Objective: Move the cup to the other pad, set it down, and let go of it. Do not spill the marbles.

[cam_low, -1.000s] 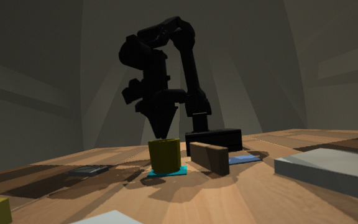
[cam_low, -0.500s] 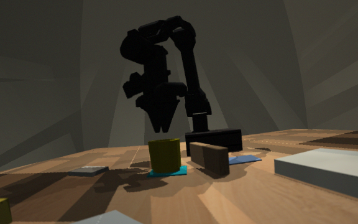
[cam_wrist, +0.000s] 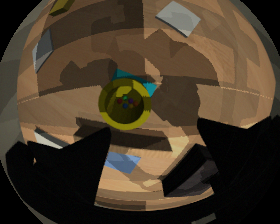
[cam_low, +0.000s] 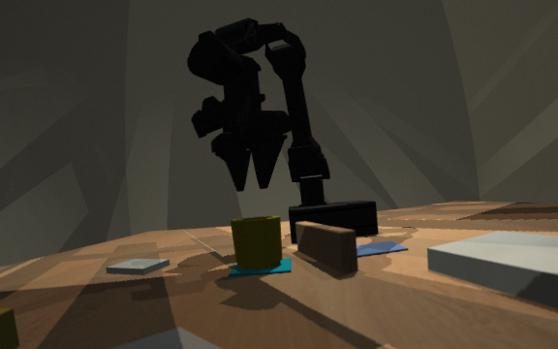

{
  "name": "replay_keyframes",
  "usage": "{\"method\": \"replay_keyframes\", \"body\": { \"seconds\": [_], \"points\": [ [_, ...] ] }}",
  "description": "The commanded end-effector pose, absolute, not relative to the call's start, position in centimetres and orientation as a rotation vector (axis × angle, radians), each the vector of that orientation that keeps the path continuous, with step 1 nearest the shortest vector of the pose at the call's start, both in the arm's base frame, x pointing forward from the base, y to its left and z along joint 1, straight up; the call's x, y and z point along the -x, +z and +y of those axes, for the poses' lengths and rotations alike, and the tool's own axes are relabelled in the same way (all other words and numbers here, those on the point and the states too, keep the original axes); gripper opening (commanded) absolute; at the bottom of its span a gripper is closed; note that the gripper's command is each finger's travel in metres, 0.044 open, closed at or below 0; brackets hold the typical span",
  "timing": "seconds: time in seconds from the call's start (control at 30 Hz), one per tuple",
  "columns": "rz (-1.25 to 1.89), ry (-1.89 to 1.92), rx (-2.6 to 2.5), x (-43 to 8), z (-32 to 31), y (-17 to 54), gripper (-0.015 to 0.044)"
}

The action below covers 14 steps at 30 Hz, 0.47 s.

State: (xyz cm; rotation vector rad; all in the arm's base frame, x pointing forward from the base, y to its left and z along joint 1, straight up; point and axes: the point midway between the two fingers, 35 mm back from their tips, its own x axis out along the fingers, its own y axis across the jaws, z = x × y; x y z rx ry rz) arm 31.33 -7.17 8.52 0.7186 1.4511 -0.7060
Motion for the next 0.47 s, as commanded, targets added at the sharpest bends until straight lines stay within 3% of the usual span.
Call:
{"method": "replay_keyframes", "body": {
  "seconds": [0.0,0.43],
  "points": [
    [1.429,-0.699,-0.718,-31.5,-7.2,10.7,0.0440],
    [1.432,-0.700,-0.720,-31.0,-7.1,12.0,0.0440]
  ]
}}
